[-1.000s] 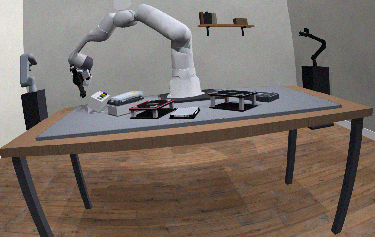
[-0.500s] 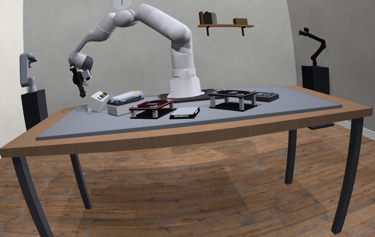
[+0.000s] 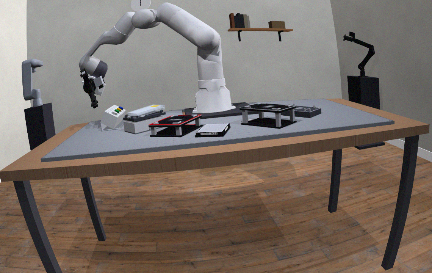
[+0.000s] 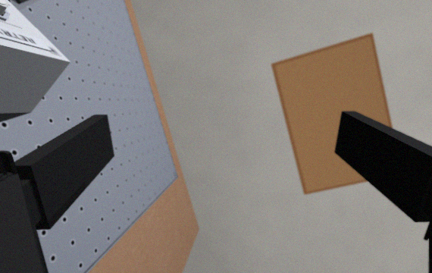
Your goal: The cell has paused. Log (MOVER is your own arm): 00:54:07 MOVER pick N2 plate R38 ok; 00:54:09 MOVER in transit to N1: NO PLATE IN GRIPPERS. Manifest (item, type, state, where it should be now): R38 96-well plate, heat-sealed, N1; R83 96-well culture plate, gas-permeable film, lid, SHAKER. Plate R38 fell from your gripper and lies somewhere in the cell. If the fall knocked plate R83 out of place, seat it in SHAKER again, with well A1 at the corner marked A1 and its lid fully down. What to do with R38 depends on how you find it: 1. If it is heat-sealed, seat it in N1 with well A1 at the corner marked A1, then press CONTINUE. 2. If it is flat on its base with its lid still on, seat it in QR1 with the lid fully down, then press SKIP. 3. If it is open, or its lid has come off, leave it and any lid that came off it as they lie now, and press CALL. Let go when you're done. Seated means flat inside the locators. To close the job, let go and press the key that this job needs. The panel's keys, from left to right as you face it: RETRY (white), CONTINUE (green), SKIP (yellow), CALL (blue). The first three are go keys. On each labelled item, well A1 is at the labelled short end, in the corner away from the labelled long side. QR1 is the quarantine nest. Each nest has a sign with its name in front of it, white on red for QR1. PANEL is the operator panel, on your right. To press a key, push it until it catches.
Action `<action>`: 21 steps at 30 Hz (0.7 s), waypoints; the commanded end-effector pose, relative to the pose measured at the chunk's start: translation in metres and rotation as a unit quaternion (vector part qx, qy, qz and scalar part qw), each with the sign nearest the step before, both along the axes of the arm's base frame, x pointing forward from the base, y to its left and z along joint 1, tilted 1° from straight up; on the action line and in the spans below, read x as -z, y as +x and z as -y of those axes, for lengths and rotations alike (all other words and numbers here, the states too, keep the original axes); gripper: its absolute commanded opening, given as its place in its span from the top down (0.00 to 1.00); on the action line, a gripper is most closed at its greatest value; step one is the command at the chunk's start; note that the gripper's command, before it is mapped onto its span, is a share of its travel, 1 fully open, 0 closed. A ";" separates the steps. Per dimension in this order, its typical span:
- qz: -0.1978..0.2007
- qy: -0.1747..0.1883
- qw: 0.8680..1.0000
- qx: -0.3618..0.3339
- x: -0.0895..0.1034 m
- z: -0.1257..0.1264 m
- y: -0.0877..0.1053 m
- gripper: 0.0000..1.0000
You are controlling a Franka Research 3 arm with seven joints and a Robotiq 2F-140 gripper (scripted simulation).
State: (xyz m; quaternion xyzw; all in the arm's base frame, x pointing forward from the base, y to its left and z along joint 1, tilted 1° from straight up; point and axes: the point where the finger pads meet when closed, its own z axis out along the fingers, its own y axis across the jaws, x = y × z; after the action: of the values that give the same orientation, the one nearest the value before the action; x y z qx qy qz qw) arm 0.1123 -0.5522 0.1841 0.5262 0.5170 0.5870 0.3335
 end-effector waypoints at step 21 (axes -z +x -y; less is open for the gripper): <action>0.001 0.005 1.000 0.001 -0.062 -0.001 0.000 0.00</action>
State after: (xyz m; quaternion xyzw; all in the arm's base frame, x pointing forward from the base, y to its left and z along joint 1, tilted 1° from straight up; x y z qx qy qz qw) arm 0.1133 -0.5516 0.2380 0.5231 0.5210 0.5846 0.3365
